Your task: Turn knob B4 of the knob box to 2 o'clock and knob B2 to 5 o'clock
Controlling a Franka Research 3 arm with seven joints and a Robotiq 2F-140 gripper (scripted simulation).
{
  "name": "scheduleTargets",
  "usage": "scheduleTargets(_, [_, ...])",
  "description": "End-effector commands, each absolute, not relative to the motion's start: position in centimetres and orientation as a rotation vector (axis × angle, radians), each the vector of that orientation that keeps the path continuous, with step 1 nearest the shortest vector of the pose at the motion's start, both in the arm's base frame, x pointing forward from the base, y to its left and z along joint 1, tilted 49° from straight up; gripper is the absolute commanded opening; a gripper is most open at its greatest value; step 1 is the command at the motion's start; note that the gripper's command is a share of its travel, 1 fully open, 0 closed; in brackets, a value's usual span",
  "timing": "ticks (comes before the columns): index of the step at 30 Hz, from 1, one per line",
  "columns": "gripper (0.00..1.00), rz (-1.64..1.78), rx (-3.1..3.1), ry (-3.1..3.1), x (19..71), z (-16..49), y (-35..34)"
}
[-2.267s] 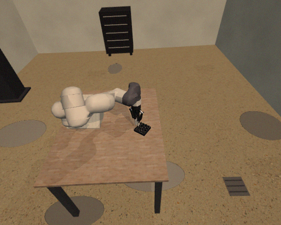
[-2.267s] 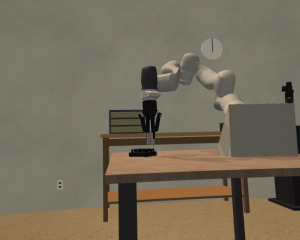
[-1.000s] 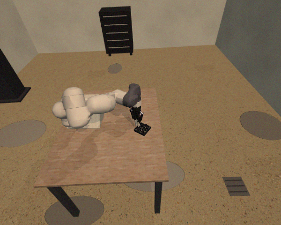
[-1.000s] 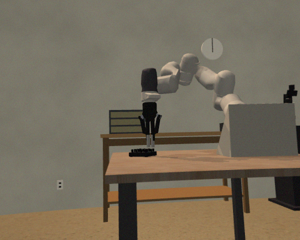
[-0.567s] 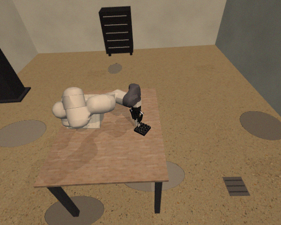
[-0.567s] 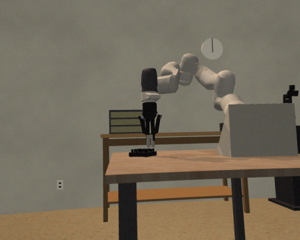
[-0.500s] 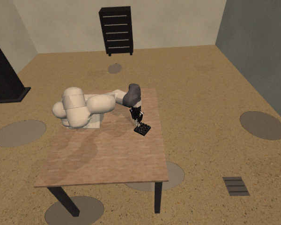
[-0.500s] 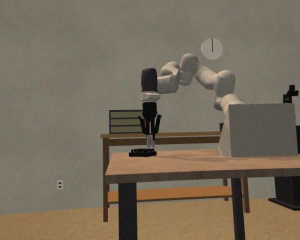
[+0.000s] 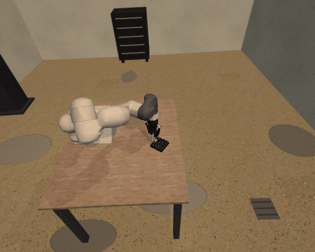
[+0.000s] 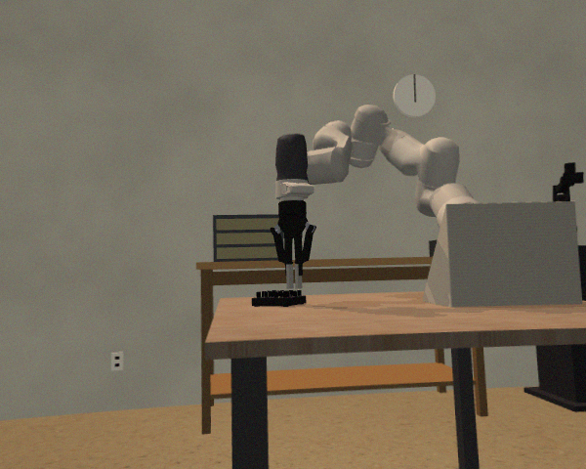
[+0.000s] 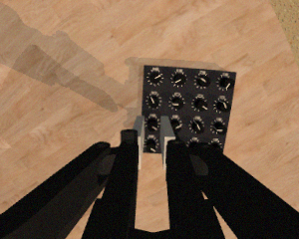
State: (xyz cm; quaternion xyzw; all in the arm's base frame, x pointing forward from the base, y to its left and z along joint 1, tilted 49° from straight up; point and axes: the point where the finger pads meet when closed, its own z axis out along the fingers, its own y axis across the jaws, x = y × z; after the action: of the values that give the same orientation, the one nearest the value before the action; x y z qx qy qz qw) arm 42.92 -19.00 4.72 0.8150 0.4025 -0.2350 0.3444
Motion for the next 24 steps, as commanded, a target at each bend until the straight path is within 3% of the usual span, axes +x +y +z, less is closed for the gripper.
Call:
scheduleTargets(1, [0.12, -0.609, 2.118, 1.041, 42.86, 4.47, -19.34])
scheduleTargets(24, [0.12, -0.609, 2.118, 1.041, 42.76, 3.85, -20.05])
